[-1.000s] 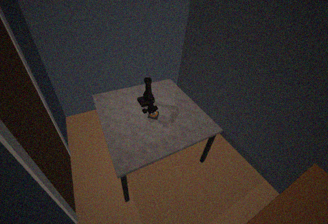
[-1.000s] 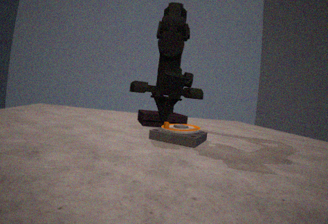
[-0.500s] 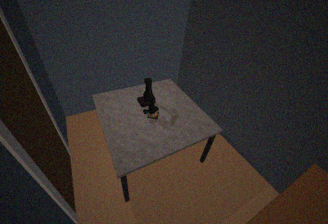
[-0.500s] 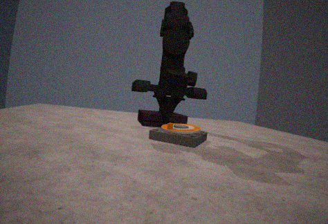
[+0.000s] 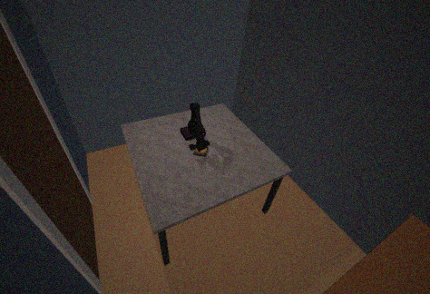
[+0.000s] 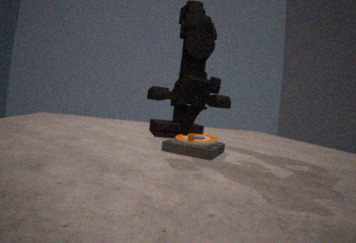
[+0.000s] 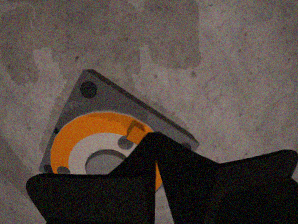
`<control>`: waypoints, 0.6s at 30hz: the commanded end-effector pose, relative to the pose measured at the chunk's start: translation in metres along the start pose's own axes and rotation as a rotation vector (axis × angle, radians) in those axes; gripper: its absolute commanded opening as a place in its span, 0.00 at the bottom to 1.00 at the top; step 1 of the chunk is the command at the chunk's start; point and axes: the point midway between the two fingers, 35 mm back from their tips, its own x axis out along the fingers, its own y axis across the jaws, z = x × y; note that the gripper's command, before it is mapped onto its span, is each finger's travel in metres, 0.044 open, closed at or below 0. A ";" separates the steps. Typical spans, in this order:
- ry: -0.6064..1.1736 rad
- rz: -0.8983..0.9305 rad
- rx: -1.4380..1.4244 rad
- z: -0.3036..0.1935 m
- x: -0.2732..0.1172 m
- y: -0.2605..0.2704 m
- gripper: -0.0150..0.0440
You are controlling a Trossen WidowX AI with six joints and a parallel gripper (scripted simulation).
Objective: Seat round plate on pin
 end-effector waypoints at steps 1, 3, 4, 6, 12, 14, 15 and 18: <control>0.009 0.010 -0.001 0.004 0.004 0.007 0.25; 0.009 0.010 -0.001 0.005 0.003 0.008 0.25; 0.009 0.010 -0.001 0.006 0.003 0.009 0.25; 0.009 0.011 -0.001 0.007 0.003 0.011 0.25; 0.008 0.011 -0.001 0.010 0.002 0.016 0.25; 0.008 0.011 -0.001 0.011 0.002 0.018 0.25; 0.008 0.011 -0.001 0.011 0.002 0.018 0.25; 0.008 0.011 -0.001 0.012 0.002 0.021 0.25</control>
